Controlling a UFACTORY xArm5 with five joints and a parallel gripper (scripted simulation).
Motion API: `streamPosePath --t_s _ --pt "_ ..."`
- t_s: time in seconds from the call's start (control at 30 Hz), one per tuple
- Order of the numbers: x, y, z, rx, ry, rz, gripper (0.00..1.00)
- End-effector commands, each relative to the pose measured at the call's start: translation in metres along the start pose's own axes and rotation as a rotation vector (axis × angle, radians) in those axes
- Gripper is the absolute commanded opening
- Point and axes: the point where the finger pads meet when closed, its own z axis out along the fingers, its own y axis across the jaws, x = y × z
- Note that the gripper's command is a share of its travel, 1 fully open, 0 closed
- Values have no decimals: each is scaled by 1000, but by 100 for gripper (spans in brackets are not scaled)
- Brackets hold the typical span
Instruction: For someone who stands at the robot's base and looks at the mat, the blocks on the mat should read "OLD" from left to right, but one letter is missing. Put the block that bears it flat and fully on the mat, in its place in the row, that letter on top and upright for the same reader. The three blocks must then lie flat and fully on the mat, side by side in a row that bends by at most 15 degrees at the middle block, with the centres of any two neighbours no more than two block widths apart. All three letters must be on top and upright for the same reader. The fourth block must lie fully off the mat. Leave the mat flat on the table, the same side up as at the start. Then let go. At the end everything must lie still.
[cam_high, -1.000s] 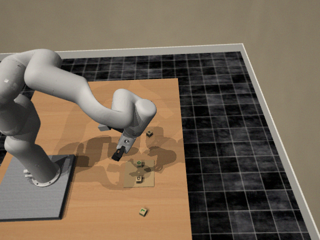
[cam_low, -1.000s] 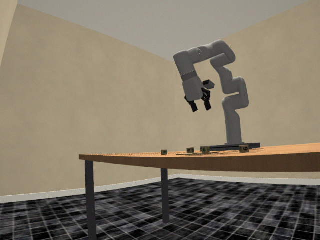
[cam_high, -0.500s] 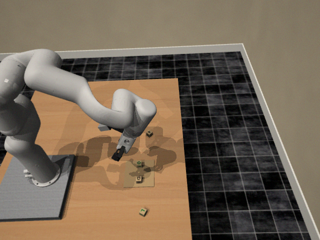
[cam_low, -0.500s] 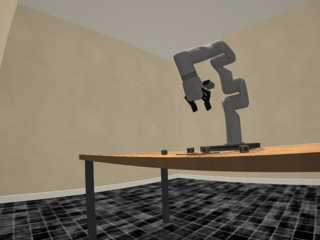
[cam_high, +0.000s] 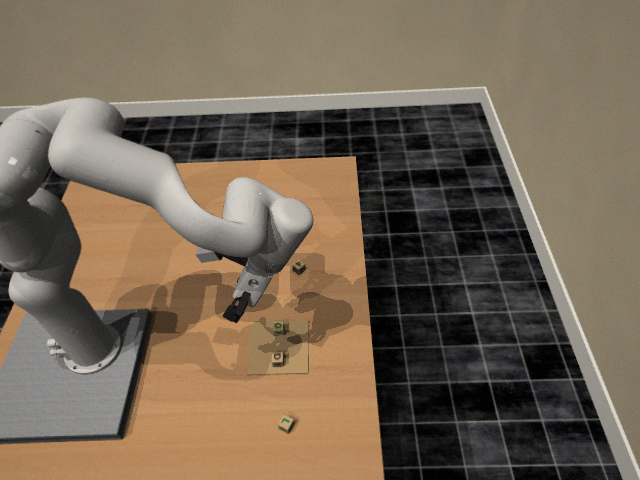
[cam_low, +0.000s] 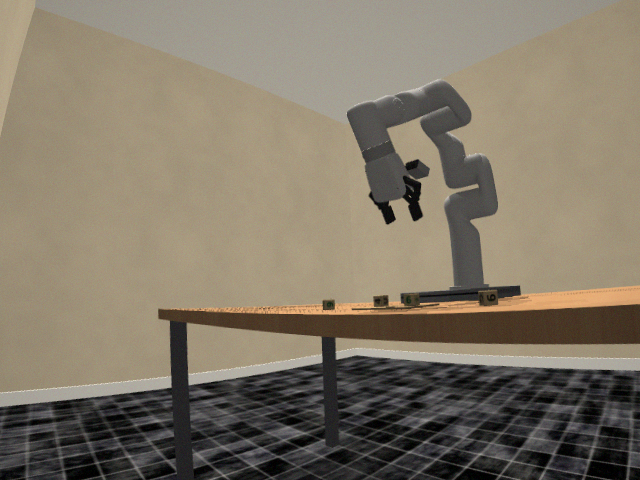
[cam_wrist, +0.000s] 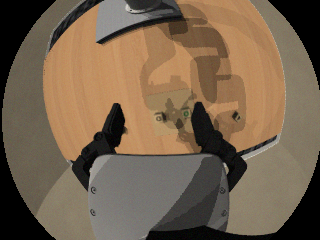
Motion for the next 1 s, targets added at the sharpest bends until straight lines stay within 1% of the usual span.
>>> streamPosePath --t_s 0.0,0.6,0.9,0.97 --pt "0 0 -1 -1 -4 0 100" --pt "0 0 -2 -1 -5 9 100" --pt "0 1 -3 -4 -17 80 100" --pt "0 1 -4 -6 -24 119 100"
